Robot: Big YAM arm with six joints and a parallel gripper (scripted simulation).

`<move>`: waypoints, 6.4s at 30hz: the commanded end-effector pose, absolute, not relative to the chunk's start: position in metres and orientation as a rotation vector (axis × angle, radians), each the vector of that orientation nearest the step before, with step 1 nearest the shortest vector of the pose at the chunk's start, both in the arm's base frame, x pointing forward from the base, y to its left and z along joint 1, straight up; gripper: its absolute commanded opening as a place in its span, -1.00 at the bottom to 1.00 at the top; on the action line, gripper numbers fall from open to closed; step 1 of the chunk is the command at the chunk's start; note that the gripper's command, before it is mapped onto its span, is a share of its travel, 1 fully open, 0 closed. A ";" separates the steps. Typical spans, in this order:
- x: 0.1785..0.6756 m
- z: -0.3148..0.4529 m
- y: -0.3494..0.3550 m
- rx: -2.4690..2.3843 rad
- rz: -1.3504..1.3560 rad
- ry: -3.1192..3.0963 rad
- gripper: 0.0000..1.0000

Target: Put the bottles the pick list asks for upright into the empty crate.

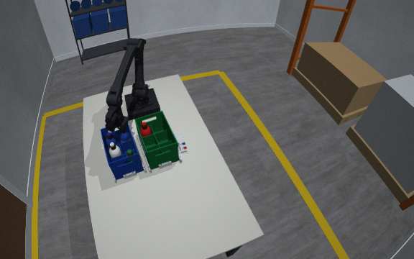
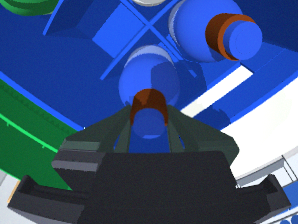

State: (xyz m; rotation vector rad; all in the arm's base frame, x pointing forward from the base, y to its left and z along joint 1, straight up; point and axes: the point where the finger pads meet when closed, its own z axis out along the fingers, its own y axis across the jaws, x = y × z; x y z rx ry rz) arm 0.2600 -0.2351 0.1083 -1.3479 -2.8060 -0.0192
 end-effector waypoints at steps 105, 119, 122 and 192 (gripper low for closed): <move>0.269 0.310 -0.245 -1.395 0.036 -2.888 -1.00; 0.269 0.317 -0.248 -1.395 0.033 -2.889 -1.00; 0.269 0.318 -0.248 -1.395 0.033 -2.889 -1.00; 0.328 0.316 -0.191 -1.390 0.011 -2.890 -1.00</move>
